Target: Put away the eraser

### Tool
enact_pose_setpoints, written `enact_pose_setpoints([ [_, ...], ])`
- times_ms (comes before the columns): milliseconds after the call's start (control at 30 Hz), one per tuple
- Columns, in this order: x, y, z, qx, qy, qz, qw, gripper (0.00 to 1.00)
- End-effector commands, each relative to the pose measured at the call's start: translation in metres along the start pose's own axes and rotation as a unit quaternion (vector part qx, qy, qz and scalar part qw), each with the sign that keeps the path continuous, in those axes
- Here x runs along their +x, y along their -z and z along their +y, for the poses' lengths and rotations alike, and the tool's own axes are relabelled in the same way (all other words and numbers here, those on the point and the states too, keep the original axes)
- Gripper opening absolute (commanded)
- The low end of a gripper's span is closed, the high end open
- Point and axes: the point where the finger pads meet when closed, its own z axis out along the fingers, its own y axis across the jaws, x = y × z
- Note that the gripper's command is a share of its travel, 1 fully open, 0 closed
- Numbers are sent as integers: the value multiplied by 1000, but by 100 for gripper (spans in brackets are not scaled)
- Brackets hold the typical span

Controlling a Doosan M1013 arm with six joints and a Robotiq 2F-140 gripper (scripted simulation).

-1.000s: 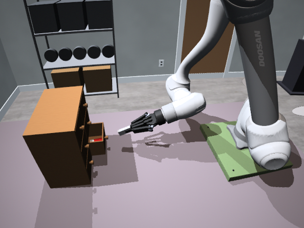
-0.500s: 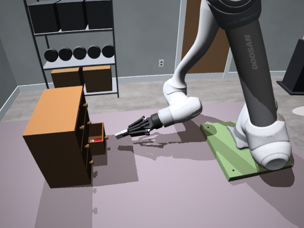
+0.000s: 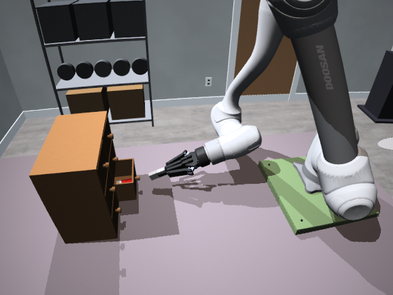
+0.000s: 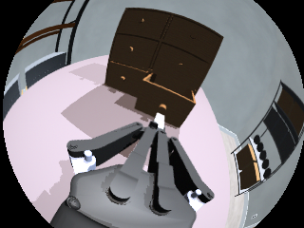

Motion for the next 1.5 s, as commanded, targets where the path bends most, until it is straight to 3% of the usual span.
enact_pose_setpoints([
  [0,0,0,0,0,0,0,1000,0],
  [700,2,-4,0,0,0,0,1000,0],
  [1467,11,-29,0,0,0,0,1000,0],
])
